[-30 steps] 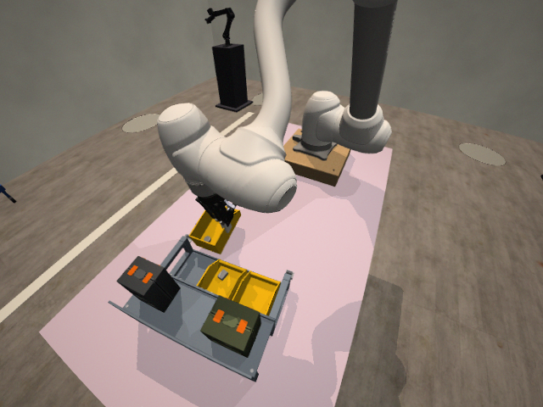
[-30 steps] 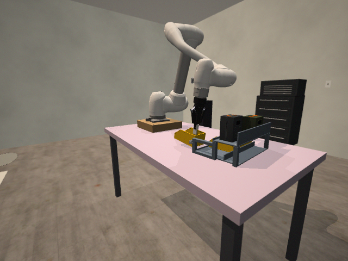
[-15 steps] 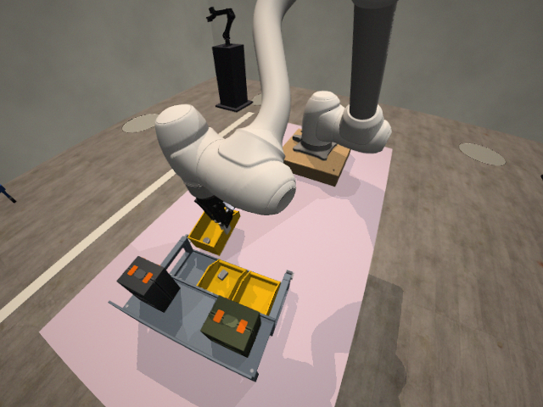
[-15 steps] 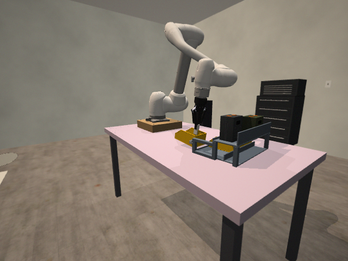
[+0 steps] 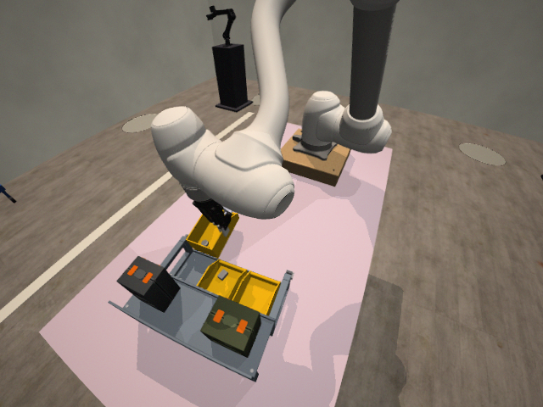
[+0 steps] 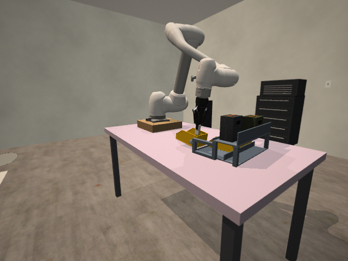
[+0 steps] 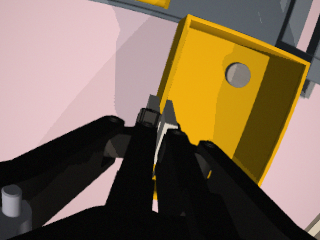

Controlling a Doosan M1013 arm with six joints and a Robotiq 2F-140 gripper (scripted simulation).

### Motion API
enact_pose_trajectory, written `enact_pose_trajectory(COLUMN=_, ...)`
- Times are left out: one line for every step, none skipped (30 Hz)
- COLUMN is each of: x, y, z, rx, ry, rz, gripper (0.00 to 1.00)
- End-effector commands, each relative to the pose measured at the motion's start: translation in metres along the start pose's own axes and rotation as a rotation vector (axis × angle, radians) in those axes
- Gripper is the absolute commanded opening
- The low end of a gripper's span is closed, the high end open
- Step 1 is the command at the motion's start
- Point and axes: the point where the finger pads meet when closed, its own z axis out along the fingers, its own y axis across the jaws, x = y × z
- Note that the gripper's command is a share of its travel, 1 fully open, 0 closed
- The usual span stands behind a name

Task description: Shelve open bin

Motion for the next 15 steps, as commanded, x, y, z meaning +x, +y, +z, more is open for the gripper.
enact_pose_trajectory(x=0.004, y=0.000, z=-0.001, rx=0.000, ry=0.000, rz=0.000, gripper=0.00)
enact_pose_trajectory(x=0.005, y=0.000, z=-0.001, rx=0.000, ry=0.000, rz=0.000, gripper=0.00)
enact_pose_trajectory(x=0.006, y=0.000, z=-0.001, rx=0.000, ry=0.000, rz=0.000, gripper=0.00)
enact_pose_trajectory(x=0.007, y=0.000, z=-0.001, rx=0.000, ry=0.000, rz=0.000, gripper=0.00)
enact_pose_trajectory(x=0.008, y=0.000, z=-0.001, rx=0.000, ry=0.000, rz=0.000, gripper=0.00)
enact_pose_trajectory(x=0.009, y=0.000, z=-0.001, rx=0.000, ry=0.000, rz=0.000, gripper=0.00)
enact_pose_trajectory(x=0.009, y=0.000, z=-0.001, rx=0.000, ry=0.000, rz=0.000, gripper=0.00)
enact_pose_trajectory(x=0.009, y=0.000, z=-0.001, rx=0.000, ry=0.000, rz=0.000, gripper=0.00)
enact_pose_trajectory(x=0.010, y=0.000, z=-0.002, rx=0.000, ry=0.000, rz=0.000, gripper=0.00)
enact_pose_trajectory(x=0.012, y=0.000, z=-0.002, rx=0.000, ry=0.000, rz=0.000, gripper=0.00)
enact_pose_trajectory(x=0.013, y=0.000, z=-0.002, rx=0.000, ry=0.000, rz=0.000, gripper=0.00)
enact_pose_trajectory(x=0.014, y=0.000, z=-0.002, rx=0.000, ry=0.000, rz=0.000, gripper=0.00)
enact_pose_trajectory(x=0.015, y=0.000, z=-0.002, rx=0.000, ry=0.000, rz=0.000, gripper=0.00)
enact_pose_trajectory(x=0.016, y=0.000, z=-0.002, rx=0.000, ry=0.000, rz=0.000, gripper=0.00)
enact_pose_trajectory(x=0.017, y=0.000, z=-0.003, rx=0.000, ry=0.000, rz=0.000, gripper=0.00)
